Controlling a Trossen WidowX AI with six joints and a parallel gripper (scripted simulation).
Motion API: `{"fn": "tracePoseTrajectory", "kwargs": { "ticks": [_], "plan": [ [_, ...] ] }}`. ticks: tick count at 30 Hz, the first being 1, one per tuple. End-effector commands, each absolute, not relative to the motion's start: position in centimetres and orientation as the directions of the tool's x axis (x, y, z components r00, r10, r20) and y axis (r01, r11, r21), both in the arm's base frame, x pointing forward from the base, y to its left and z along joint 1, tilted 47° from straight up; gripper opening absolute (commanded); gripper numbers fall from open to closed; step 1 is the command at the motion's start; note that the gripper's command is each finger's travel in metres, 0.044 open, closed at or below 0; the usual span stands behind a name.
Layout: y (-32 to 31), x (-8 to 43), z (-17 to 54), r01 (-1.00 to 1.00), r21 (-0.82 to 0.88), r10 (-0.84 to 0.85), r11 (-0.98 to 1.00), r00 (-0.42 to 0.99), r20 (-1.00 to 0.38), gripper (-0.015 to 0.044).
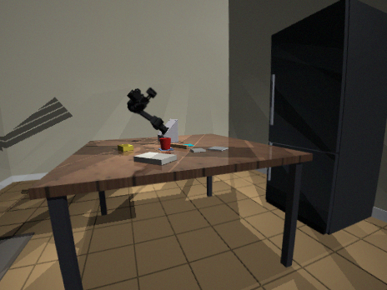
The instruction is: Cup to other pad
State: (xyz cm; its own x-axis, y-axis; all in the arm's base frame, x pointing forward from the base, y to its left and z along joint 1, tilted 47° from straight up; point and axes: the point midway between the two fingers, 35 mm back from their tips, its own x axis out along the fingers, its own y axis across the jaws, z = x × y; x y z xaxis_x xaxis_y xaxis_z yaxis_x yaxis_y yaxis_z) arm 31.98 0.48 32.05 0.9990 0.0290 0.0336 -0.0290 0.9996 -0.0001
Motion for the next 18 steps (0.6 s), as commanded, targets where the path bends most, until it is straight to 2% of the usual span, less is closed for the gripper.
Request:
{"fn": "tracePoseTrajectory", "kwargs": {
  "ticks": [1,4,8,10,13,18],
  "plan": [
    [0.4,32.2,31.8,-0.024,0.017,0.024,1.0,1.0,0.019,0.0374],
    [-0.3,34.0,27.9,0.095,0.225,-0.053,0.97,0.981,-0.189,0.0295],
    [-1.6,35.2,21.3,0.431,0.409,-0.191,0.804,0.839,-0.509,0.019],
    [-2.2,35.0,18.4,0.606,0.411,-0.264,0.681,0.727,-0.634,0.0148],
    [-3.1,33.9,15.0,0.81,0.339,-0.375,0.478,0.537,-0.755,0.0148],
    [-4.6,31.4,11.6,0.979,0.162,-0.571,0.124,0.204,-0.795,0.0148]
  ]
}}
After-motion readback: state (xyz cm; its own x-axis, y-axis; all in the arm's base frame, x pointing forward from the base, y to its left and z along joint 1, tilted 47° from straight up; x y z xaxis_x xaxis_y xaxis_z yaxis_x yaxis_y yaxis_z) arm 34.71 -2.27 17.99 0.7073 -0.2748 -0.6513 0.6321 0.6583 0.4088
